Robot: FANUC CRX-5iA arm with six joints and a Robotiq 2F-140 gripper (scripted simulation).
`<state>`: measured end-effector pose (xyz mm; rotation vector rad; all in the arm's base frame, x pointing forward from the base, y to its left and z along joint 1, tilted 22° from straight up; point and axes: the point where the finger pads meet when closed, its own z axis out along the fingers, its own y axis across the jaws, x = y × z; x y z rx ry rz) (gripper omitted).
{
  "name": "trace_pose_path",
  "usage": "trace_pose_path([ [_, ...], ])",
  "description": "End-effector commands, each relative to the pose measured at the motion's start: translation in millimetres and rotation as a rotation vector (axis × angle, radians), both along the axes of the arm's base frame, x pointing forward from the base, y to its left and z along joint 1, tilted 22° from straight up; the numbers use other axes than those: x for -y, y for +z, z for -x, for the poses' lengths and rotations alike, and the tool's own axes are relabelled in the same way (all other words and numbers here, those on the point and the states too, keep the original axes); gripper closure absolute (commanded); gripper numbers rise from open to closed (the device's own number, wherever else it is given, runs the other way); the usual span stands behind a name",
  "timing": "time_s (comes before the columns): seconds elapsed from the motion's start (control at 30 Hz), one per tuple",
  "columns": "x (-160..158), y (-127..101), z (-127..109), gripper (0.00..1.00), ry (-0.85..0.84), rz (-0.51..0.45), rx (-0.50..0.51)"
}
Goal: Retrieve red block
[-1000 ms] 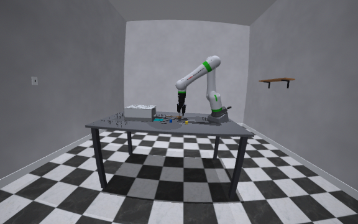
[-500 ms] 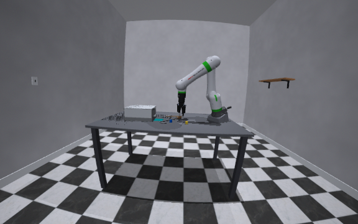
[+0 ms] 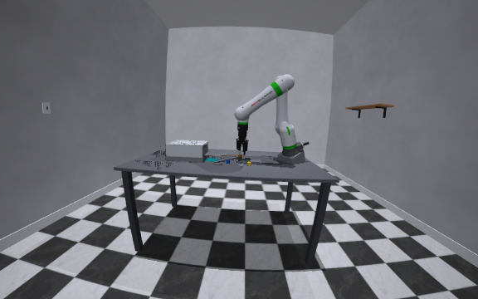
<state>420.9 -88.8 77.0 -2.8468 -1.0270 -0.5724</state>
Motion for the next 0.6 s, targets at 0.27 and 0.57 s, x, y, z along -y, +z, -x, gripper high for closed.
trace_pose_path([
  [0.27,0.1,0.2,-0.1,0.66,0.000,0.000,0.000],
  [0.57,0.1,0.2,-0.1,1.00,0.000,0.000,0.000],
])
